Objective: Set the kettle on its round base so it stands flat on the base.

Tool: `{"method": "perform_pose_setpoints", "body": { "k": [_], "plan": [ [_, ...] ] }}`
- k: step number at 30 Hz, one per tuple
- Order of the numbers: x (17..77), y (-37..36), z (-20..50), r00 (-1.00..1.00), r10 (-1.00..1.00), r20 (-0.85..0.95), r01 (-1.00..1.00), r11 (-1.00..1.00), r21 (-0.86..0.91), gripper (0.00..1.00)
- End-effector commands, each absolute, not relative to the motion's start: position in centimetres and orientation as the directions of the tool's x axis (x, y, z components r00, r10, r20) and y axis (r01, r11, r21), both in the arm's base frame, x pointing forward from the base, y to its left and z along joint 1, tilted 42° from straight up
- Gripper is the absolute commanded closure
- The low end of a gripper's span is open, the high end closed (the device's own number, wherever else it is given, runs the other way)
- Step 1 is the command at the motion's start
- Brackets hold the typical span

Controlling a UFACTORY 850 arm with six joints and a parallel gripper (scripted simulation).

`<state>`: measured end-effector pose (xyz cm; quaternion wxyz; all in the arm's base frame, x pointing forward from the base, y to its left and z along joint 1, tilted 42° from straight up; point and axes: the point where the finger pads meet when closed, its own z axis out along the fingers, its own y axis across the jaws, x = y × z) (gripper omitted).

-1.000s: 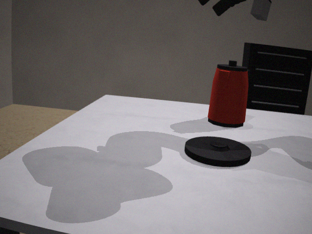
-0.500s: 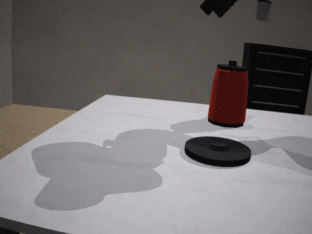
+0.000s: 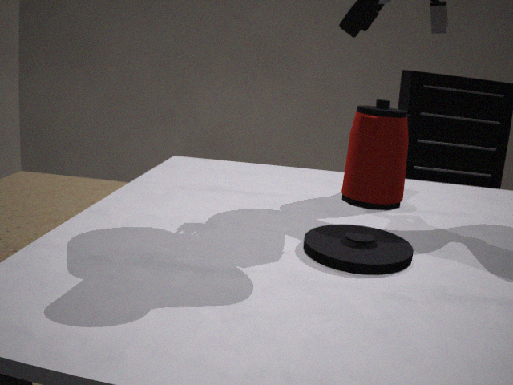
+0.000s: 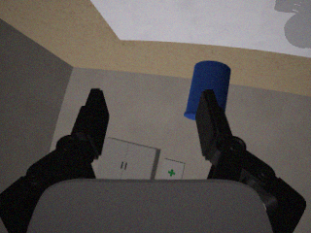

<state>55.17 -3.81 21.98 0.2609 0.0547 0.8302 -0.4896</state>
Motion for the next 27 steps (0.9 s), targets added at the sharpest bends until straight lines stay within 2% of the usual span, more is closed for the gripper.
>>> {"method": "perform_pose_setpoints", "body": {
  "k": [1, 27],
  "plan": [
    [54.4, -5.2, 23.0, -0.918, -0.169, -0.358, 0.236, 0.491, -0.839, 0.19],
    [51.2, -9.1, 25.6, -0.976, -0.211, 0.059, -0.156, 0.484, -0.861, 0.19]
  ]
}}
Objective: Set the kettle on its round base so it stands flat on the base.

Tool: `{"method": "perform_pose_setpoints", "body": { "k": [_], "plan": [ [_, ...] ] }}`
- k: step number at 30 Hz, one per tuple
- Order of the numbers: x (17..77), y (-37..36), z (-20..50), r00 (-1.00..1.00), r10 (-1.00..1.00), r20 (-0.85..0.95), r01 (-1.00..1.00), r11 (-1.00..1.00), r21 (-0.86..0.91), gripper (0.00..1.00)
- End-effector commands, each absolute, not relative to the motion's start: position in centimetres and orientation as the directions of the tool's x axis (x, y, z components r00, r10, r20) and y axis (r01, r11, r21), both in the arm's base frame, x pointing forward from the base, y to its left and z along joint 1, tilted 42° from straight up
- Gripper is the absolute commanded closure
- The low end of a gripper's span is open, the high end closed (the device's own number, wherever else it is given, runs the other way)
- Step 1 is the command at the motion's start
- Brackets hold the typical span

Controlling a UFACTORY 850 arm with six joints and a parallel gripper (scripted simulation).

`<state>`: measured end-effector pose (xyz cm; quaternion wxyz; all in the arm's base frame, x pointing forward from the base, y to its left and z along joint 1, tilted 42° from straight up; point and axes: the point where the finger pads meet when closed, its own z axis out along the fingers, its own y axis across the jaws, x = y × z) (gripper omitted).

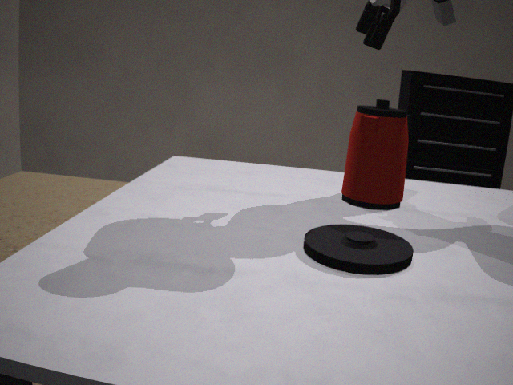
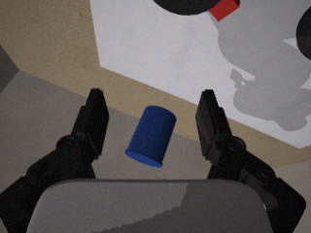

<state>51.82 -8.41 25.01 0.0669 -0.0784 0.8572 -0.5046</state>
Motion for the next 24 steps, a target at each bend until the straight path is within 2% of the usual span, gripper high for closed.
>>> {"method": "perform_pose_setpoints", "body": {
  "k": [1, 24],
  "plan": [
    [51.0, -9.3, 25.7, -0.974, -0.214, 0.076, -0.173, 0.485, -0.857, 0.19],
    [48.3, -11.6, 27.6, -0.878, -0.310, 0.365, -0.477, 0.510, -0.716, 0.19]
  ]
}}
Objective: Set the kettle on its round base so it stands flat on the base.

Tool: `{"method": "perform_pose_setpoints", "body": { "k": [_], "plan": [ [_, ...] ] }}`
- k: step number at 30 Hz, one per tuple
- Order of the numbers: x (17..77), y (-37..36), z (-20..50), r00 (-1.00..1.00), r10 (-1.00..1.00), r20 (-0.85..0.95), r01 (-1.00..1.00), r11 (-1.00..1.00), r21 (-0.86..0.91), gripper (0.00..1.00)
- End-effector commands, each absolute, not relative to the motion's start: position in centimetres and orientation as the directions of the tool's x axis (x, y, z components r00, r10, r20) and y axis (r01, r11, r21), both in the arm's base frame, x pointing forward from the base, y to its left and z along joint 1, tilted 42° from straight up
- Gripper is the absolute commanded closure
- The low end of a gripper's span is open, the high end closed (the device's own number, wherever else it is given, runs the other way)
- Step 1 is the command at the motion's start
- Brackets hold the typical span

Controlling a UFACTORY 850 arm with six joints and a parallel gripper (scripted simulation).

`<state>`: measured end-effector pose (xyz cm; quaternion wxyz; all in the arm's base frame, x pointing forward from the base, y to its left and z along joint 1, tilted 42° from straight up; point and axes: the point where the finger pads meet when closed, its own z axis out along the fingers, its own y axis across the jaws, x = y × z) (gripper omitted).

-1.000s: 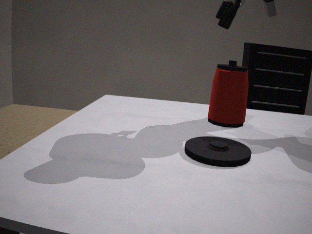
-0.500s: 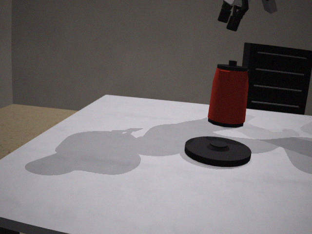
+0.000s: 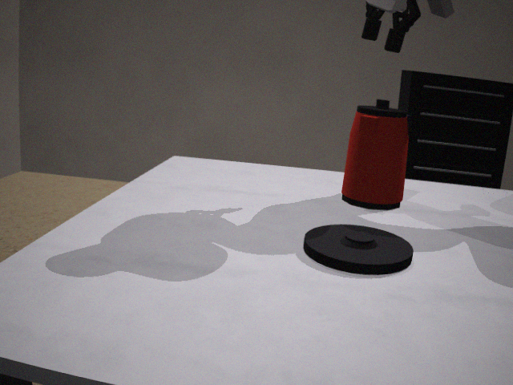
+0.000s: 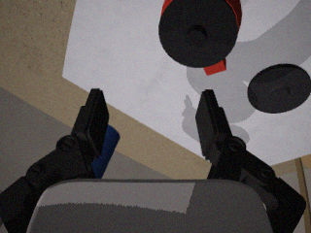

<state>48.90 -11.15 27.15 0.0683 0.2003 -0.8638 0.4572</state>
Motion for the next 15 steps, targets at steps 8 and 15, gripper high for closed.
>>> {"method": "perform_pose_setpoints", "body": {
  "k": [8, 15],
  "plan": [
    [47.7, -12.1, 28.1, -0.839, -0.345, 0.421, -0.544, 0.512, -0.664, 0.19],
    [47.0, -12.5, 28.5, -0.792, -0.386, 0.474, -0.611, 0.512, -0.604, 0.19]
  ]
}}
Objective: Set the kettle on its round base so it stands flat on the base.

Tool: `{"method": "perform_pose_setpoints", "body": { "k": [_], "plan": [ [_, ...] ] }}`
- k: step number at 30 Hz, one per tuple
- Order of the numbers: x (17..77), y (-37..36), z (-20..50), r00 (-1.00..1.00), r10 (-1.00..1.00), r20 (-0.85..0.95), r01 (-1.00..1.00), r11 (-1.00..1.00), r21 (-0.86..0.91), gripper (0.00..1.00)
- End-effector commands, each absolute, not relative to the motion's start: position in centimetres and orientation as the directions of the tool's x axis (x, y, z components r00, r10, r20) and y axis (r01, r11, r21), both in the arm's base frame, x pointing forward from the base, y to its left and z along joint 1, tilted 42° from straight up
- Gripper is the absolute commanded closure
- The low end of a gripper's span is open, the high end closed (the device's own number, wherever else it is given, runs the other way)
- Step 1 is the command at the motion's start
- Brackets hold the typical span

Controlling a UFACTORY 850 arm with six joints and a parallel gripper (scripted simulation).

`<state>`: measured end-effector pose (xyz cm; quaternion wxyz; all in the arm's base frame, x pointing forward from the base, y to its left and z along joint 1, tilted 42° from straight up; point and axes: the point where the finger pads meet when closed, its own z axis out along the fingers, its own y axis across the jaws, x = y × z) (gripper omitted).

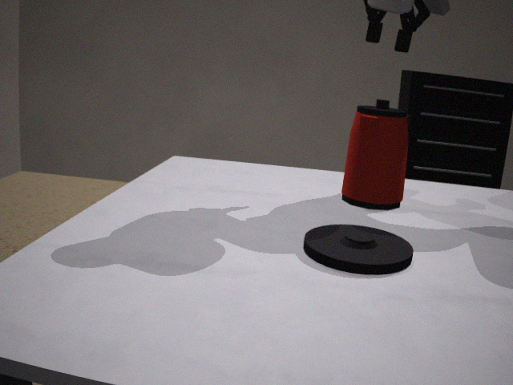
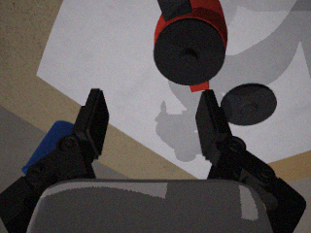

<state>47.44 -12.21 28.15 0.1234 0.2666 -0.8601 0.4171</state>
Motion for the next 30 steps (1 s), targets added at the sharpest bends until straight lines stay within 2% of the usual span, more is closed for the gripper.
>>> {"method": "perform_pose_setpoints", "body": {
  "k": [1, 30],
  "plan": [
    [46.9, -12.6, 28.6, -0.785, -0.391, 0.480, -0.620, 0.511, -0.596, 0.19],
    [45.2, -13.5, 29.8, -0.636, -0.517, 0.573, -0.769, 0.483, -0.419, 0.19]
  ]
}}
